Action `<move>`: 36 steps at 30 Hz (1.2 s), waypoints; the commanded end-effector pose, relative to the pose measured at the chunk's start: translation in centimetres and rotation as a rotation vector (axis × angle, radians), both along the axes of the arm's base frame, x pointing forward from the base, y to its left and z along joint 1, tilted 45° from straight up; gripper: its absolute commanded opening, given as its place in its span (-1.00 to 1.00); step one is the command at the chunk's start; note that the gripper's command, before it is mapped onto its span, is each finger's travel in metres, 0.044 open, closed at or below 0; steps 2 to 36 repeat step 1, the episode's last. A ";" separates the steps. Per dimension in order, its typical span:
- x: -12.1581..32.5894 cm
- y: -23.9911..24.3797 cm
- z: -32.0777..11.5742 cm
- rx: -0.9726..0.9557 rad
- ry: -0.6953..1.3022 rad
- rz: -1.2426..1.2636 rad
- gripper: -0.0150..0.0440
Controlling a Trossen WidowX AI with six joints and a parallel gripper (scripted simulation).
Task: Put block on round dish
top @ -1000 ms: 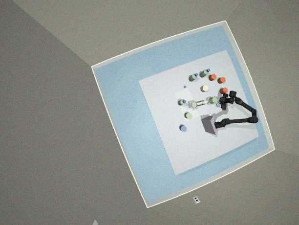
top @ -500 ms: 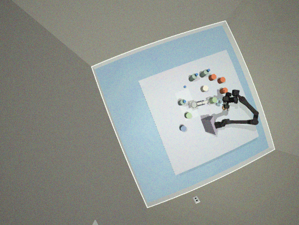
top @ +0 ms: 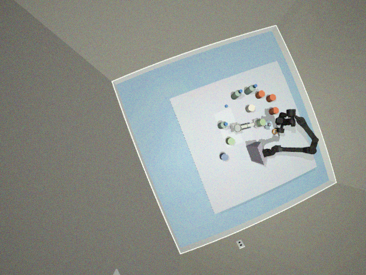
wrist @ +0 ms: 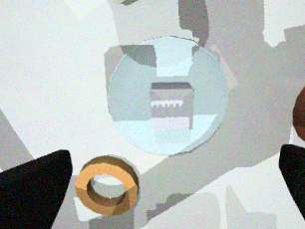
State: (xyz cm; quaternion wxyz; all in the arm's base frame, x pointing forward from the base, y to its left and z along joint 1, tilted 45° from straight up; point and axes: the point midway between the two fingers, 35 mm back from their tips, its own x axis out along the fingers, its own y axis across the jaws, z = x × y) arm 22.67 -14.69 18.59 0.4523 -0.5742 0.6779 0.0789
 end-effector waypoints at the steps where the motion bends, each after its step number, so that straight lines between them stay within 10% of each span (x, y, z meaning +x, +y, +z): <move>1: 0.0 0.0 0.1 -0.005 -0.003 -0.005 1.00; 36: 0.0 0.0 0.1 -0.005 -0.003 -0.005 1.00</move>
